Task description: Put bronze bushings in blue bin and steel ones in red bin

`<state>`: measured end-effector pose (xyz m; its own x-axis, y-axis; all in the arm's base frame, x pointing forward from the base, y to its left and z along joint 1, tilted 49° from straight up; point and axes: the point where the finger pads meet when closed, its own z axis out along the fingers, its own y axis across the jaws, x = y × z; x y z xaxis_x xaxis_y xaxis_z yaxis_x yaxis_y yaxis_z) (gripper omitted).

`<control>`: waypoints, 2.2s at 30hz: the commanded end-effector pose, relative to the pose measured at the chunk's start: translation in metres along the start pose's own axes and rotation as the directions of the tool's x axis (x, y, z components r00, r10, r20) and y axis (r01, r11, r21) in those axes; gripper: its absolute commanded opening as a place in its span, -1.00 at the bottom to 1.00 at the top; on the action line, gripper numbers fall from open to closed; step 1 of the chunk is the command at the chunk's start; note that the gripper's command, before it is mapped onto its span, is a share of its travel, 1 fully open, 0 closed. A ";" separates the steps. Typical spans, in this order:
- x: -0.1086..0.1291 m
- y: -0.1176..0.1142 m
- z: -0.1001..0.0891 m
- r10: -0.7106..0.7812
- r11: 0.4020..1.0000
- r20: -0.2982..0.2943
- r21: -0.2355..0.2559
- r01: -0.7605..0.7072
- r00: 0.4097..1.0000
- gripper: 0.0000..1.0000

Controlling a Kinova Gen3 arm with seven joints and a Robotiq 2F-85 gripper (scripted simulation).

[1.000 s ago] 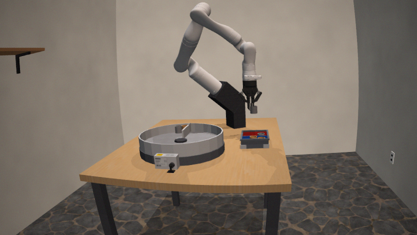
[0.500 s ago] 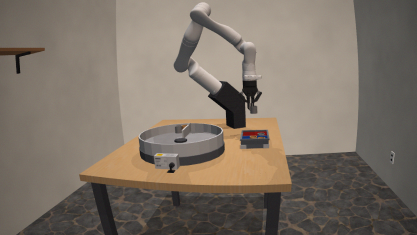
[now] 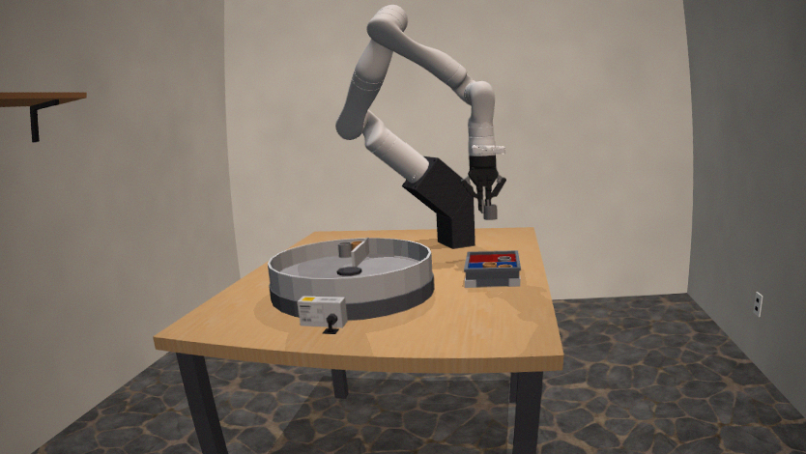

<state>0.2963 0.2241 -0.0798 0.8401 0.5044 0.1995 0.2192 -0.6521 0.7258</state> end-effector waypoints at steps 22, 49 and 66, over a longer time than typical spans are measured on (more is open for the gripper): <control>0.000 -0.001 0.047 -0.001 1.000 0.002 0.000 0.001 1.000 -1.00; -0.002 0.000 0.094 -0.003 1.000 0.007 -0.002 0.003 1.000 -1.00; -0.003 -0.001 0.101 -0.002 1.000 0.007 -0.002 0.002 1.000 -1.00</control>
<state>0.3412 0.1652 -0.1447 0.8457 0.4993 0.1885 0.2194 -0.6472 0.7301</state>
